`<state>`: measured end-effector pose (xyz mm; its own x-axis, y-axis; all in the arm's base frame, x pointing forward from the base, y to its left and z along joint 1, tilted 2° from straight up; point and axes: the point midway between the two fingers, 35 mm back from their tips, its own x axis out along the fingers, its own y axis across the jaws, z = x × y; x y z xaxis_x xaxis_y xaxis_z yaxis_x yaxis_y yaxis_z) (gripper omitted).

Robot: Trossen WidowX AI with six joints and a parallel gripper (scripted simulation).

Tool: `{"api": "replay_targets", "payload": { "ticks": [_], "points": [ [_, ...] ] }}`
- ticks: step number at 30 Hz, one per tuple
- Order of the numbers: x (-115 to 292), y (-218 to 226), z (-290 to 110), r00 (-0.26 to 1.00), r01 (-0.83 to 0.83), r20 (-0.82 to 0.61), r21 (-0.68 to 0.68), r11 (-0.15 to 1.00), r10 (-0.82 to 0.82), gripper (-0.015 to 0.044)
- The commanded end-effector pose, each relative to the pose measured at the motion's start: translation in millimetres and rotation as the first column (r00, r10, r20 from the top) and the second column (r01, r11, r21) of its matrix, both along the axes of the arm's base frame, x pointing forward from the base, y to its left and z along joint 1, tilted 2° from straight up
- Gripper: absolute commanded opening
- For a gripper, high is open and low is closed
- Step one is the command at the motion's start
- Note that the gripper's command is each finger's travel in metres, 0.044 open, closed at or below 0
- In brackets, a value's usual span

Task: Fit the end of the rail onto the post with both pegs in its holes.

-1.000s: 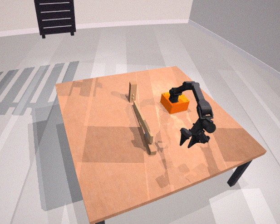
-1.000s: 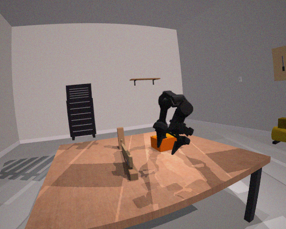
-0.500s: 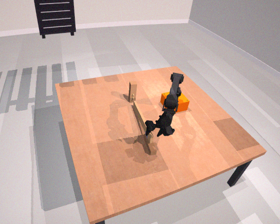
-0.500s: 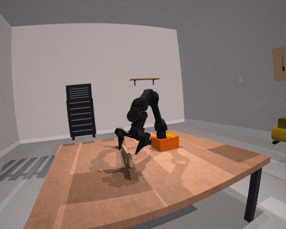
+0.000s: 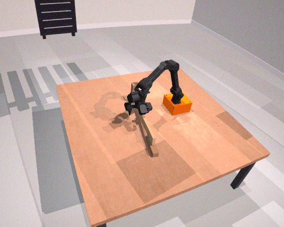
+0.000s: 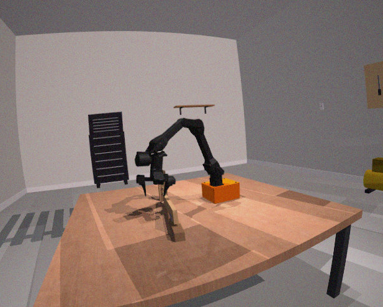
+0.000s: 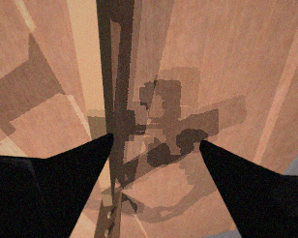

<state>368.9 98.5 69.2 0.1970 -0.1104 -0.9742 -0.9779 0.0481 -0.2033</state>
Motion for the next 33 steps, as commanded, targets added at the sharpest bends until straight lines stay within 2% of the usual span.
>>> {"api": "replay_targets", "payload": {
  "ticks": [1,6,33],
  "points": [
    [-24,-53,-9,0.998,0.022,-0.065,0.033,0.999,-0.02,0.044],
    [-65,-111,-22,0.989,0.029,-0.144,0.098,0.995,-0.014,0.044],
    [-63,-114,-55,0.989,0.029,-0.146,0.101,0.994,-0.014,0.044]
  ]
}}
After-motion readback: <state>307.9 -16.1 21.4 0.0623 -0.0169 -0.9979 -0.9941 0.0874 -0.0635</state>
